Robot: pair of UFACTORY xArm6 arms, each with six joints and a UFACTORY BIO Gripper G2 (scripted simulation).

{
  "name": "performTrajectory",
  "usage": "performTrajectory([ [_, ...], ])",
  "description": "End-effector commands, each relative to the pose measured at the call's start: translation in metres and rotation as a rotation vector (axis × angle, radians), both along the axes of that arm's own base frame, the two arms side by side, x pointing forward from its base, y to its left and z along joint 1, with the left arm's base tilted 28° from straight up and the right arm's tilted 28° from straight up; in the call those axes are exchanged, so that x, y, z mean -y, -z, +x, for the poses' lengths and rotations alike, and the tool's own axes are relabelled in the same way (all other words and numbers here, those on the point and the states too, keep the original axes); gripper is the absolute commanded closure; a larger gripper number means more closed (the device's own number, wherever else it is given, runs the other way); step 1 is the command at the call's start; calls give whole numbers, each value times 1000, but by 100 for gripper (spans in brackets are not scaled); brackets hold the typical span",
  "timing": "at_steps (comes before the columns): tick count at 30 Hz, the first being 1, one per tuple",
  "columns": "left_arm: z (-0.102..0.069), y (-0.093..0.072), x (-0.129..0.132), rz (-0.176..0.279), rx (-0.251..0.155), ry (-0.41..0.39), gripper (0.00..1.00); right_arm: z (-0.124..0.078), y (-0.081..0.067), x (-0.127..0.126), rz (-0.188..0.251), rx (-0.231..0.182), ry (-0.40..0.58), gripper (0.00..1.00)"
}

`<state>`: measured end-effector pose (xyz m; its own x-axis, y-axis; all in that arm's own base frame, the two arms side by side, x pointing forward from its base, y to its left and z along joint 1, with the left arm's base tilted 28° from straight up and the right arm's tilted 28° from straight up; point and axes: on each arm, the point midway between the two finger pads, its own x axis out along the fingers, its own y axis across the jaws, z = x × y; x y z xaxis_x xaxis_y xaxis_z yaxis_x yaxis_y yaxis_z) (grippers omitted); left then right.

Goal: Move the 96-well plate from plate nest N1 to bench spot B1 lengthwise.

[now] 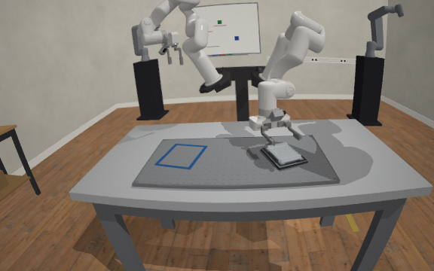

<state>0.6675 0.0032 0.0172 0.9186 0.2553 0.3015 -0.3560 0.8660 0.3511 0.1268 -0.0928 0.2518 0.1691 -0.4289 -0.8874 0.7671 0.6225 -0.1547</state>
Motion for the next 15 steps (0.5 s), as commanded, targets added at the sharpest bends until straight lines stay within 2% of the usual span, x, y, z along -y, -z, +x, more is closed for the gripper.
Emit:
performTrajectory([
  [1, 3, 6, -3, -1, 3, 1, 63, 0, -1, 0, -1, 2, 0, 0],
  [9, 5, 18, -9, 0, 3, 1, 63, 0, -1, 0, -1, 2, 0, 0],
  [15, 5, 21, -10, 0, 3, 1, 63, 0, -1, 0, -1, 2, 0, 0],
])
